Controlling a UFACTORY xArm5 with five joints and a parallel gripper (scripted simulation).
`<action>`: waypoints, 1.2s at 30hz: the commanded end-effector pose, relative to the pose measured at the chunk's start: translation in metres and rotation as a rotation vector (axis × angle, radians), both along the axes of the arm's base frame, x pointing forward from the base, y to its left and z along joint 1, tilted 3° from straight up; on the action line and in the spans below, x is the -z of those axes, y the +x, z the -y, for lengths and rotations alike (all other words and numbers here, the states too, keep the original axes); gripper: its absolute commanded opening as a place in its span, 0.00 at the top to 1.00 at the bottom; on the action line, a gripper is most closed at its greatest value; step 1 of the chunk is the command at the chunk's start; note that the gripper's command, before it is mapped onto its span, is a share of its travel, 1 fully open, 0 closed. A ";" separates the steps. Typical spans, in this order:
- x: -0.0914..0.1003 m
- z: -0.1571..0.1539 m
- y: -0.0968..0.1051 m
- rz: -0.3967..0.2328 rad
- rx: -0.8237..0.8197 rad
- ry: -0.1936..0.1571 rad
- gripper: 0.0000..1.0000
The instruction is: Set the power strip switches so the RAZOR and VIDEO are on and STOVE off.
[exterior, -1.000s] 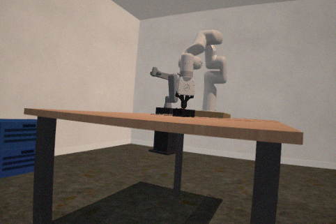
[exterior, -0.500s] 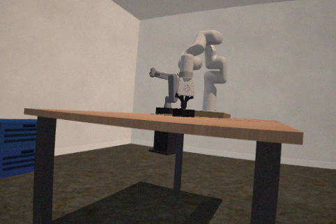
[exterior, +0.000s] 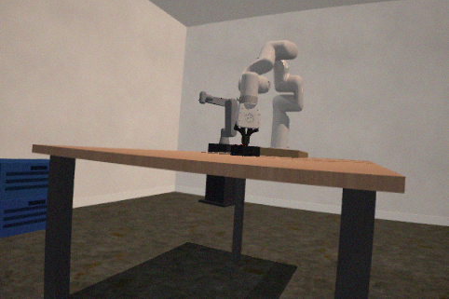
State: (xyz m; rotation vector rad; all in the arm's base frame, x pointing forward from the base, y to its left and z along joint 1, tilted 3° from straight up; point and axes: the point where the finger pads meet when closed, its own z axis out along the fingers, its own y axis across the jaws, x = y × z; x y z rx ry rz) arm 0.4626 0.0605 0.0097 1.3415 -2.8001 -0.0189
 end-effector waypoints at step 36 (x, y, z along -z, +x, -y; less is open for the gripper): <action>-0.038 0.001 0.002 0.001 0.001 0.000 1.00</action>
